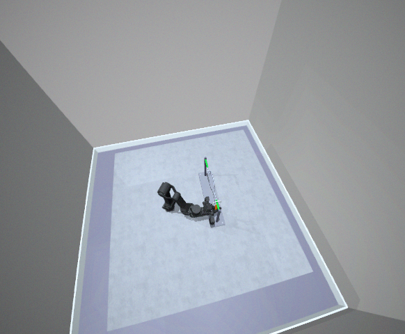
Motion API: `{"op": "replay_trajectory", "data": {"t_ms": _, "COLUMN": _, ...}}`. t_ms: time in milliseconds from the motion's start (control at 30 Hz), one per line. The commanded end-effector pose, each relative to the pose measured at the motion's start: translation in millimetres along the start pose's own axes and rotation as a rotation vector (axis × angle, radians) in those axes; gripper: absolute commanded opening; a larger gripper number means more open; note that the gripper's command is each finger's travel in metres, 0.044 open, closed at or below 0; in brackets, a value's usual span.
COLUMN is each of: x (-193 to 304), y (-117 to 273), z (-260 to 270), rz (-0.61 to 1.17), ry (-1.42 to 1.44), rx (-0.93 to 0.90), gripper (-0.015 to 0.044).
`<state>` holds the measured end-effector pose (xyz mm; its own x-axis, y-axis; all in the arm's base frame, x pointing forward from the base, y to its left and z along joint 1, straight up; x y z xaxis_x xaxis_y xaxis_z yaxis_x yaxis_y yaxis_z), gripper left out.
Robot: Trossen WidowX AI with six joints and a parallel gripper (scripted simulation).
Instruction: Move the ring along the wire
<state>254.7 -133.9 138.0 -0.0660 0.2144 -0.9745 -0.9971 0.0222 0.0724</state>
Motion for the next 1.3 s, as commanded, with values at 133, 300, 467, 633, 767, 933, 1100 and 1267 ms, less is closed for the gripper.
{"op": "replay_trajectory", "data": {"t_ms": 133, "x": -1, "y": 0, "z": 0, "rz": -0.001, "ry": -0.001, "rx": 0.004, "gripper": -0.0150}}
{"op": "replay_trajectory", "data": {"t_ms": 300, "x": 0, "y": 0, "z": 2, "rz": -0.002, "ry": -0.001, "rx": 0.004, "gripper": -0.0150}}
{"op": "replay_trajectory", "data": {"t_ms": 467, "x": 1, "y": -1, "z": 7, "rz": -0.003, "ry": -0.002, "rx": 0.004, "gripper": -0.0150}}
{"op": "replay_trajectory", "data": {"t_ms": 633, "x": 2, "y": -1, "z": 12, "rz": -0.003, "ry": -0.002, "rx": 0.003, "gripper": -0.0150}}
{"op": "replay_trajectory", "data": {"t_ms": 767, "x": 3, "y": -1, "z": 16, "rz": -0.004, "ry": -0.004, "rx": 0.003, "gripper": -0.0150}}
{"op": "replay_trajectory", "data": {"t_ms": 933, "x": 5, "y": -1, "z": 21, "rz": -0.005, "ry": -0.006, "rx": 0.003, "gripper": -0.0150}}
{"op": "replay_trajectory", "data": {"t_ms": 1100, "x": 6, "y": -1, "z": 26, "rz": -0.005, "ry": -0.012, "rx": 0.002, "gripper": -0.0150}}
{"op": "replay_trajectory", "data": {"t_ms": 1267, "x": 7, "y": -1, "z": 33, "rz": -0.005, "ry": -0.024, "rx": 0.001, "gripper": -0.0150}}
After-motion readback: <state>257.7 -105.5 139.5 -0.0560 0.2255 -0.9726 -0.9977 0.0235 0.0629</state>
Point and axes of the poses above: the point midway between the two fingers, 35 mm back from their tips, its own y axis back along the fingers, its own z axis across the jaws, x = y × z, the point moved 8 cm from there along y, back along the fingers, and after that the axes turned 13 degrees about -y, right-handed, at the moved point
